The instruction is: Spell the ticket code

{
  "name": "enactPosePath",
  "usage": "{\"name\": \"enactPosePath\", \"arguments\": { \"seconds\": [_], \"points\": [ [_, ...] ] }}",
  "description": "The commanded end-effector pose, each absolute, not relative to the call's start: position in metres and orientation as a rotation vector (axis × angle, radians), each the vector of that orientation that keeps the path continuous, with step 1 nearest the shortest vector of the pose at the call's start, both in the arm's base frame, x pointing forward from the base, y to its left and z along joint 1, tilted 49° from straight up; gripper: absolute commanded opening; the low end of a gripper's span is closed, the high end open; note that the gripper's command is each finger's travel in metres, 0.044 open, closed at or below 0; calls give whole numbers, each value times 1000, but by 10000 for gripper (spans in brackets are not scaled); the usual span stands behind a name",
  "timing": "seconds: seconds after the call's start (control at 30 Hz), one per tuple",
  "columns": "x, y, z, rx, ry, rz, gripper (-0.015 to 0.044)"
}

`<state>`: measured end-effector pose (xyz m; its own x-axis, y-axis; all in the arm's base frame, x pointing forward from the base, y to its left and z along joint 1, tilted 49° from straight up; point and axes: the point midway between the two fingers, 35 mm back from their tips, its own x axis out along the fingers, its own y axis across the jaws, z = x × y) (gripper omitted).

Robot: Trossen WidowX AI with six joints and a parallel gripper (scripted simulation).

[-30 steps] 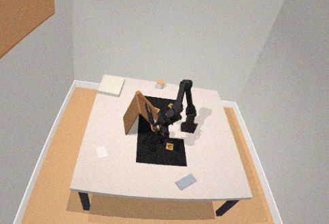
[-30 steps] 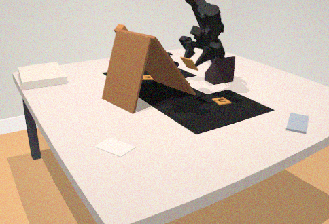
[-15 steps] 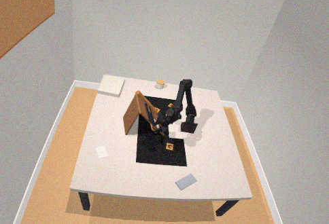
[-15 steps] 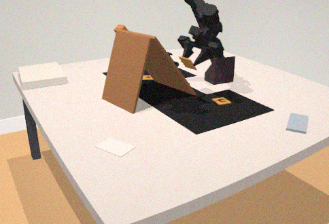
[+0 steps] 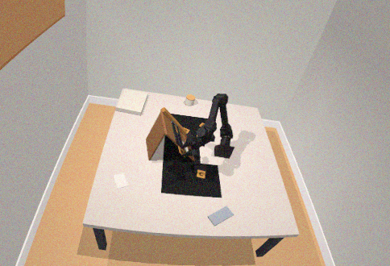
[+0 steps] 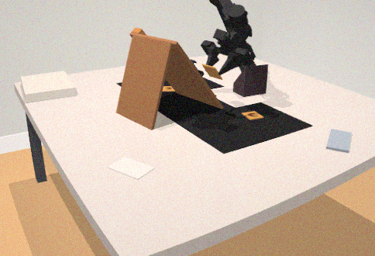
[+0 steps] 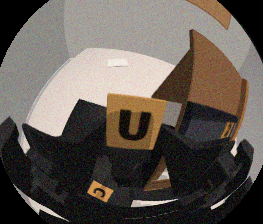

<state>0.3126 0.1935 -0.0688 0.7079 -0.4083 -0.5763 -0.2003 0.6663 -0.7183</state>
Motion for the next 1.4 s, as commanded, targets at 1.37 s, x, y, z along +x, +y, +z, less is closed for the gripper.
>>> {"name": "enactPosePath", "arguments": {
  "seconds": [1.37],
  "points": [
    [318,179,-51,-853,799,-128,0]
  ]
}}
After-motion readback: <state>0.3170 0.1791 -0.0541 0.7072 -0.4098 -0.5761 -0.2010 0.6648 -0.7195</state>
